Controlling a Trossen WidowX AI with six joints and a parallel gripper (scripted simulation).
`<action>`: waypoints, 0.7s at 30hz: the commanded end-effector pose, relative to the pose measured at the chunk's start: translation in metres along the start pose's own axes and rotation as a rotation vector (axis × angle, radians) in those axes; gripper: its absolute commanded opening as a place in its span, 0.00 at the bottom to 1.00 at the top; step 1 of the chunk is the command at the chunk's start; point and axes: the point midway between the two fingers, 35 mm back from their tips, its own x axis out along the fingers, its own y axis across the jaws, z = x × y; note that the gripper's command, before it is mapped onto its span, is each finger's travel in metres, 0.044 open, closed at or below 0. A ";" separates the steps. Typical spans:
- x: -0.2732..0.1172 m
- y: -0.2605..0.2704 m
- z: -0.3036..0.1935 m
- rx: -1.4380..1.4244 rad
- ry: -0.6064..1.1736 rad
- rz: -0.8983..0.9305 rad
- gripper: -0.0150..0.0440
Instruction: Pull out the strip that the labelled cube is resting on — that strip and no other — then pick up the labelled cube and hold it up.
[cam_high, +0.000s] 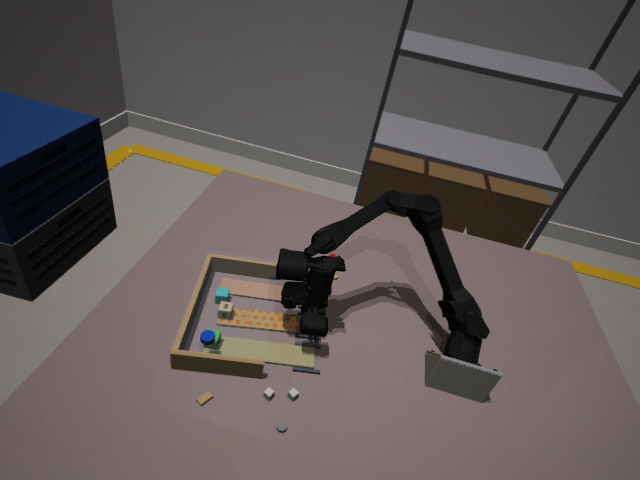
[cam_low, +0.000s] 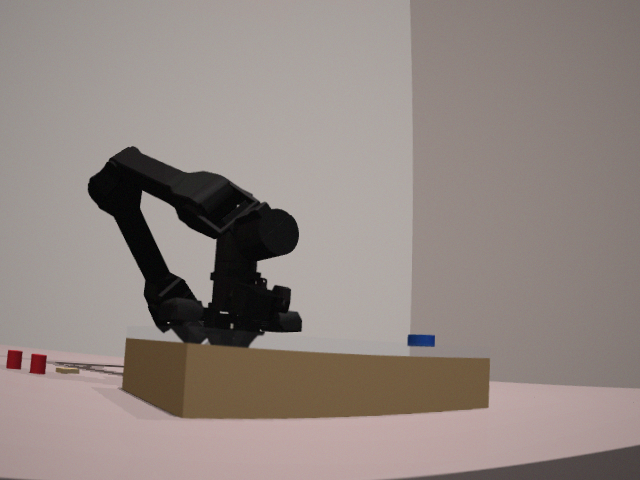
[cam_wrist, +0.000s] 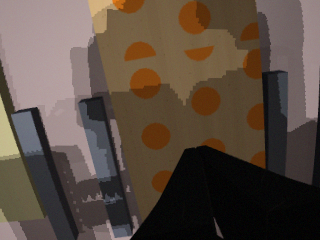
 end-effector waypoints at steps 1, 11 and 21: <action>0.006 0.002 -0.013 -0.009 0.020 -0.004 0.25; 0.006 0.003 -0.027 -0.010 0.020 -0.004 0.25; 0.006 0.003 -0.043 -0.011 0.021 -0.004 0.25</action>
